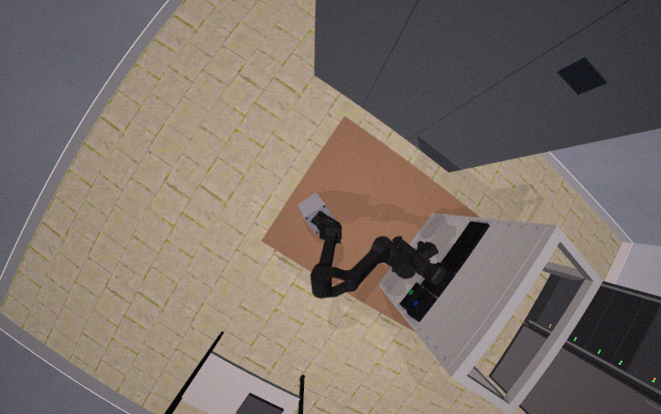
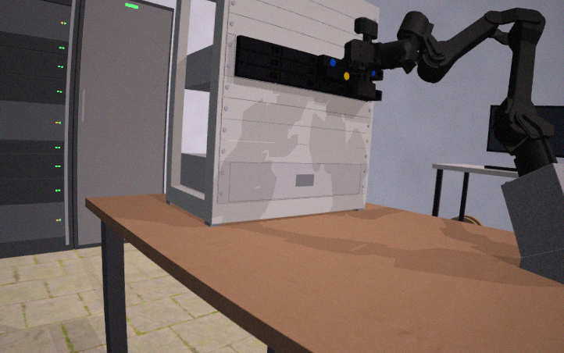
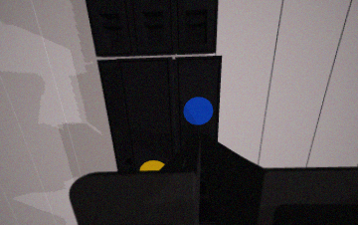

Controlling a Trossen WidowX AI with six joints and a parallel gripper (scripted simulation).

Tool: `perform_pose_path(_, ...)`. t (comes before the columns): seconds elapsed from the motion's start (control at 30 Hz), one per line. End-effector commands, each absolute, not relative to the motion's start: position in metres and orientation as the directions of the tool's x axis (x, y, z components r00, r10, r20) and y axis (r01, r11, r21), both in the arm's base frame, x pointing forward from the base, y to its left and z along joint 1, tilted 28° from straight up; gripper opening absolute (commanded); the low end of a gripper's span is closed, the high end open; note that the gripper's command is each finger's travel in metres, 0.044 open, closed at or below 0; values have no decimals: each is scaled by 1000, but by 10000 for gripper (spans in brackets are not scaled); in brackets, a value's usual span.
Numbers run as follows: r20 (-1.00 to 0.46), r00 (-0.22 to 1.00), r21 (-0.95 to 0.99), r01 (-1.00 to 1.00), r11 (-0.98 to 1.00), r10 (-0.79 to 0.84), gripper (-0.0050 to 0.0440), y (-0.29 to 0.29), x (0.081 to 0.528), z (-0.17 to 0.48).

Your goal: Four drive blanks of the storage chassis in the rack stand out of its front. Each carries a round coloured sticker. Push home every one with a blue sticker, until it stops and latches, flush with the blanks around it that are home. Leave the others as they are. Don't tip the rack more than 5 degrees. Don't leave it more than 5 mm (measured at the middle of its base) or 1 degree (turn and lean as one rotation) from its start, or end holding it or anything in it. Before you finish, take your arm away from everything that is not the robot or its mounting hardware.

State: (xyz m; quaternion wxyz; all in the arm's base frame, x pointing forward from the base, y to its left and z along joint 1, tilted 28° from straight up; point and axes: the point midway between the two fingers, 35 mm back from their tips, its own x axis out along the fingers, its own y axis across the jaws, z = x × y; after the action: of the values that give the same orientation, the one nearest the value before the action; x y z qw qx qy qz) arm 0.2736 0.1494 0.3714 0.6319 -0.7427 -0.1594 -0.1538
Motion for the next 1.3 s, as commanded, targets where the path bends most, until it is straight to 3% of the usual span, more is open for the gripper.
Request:
perform_pose_path(0.0,446,894,-884,447,-139,39,0,149,277,382)
perform_pose_path(1.27,446,894,-884,447,-139,39,0,150,283,387)
